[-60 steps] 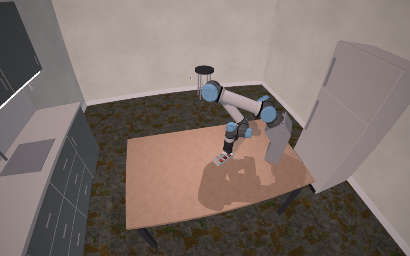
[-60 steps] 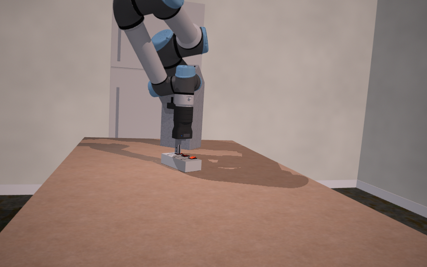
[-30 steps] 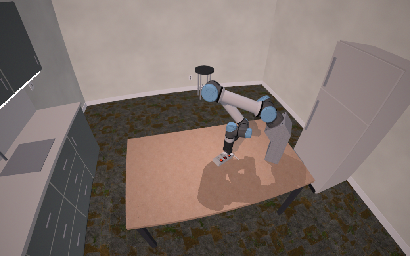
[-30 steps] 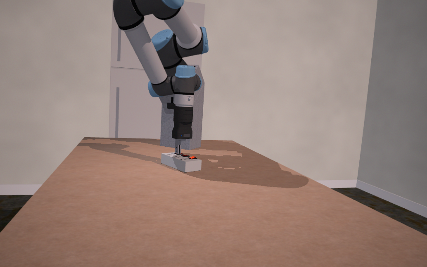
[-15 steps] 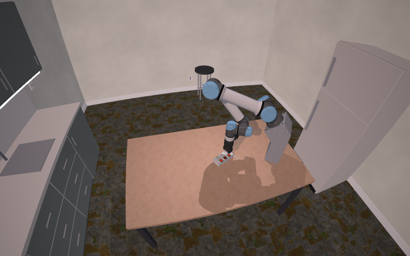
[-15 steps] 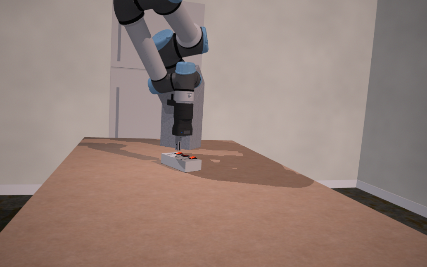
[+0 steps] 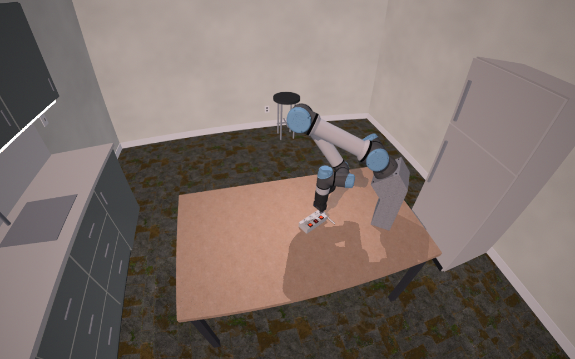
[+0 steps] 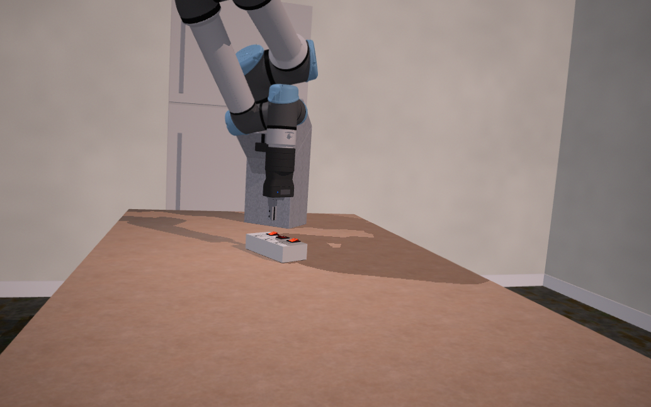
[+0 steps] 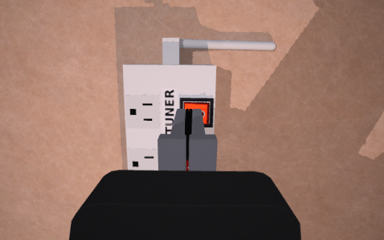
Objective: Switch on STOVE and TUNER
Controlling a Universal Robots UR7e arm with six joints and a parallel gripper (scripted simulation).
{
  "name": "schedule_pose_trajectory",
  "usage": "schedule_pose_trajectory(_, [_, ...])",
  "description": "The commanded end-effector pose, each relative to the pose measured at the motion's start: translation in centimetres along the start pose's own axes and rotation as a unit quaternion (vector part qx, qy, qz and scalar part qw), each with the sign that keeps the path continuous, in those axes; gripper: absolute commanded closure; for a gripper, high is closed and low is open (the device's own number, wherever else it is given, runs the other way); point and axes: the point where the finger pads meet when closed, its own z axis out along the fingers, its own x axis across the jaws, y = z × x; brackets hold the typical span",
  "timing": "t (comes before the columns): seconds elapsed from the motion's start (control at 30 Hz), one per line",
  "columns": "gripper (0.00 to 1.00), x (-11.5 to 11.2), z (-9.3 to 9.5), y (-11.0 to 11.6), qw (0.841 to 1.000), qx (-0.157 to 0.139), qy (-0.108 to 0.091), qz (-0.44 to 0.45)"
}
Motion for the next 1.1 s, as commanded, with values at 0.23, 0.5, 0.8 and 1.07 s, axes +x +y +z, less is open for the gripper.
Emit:
schedule_pose_trajectory(0.23, [1.00,0.0,-0.1,0.0,1.000,0.000,0.000,0.000])
schedule_pose_trajectory(0.5, [0.00,0.0,-0.1,0.0,1.000,0.000,0.000,0.000])
schedule_pose_trajectory(0.8, [0.00,0.0,-0.8,0.0,1.000,0.000,0.000,0.000])
schedule_pose_trajectory(1.07, [0.00,0.0,-2.1,0.0,1.000,0.000,0.000,0.000])
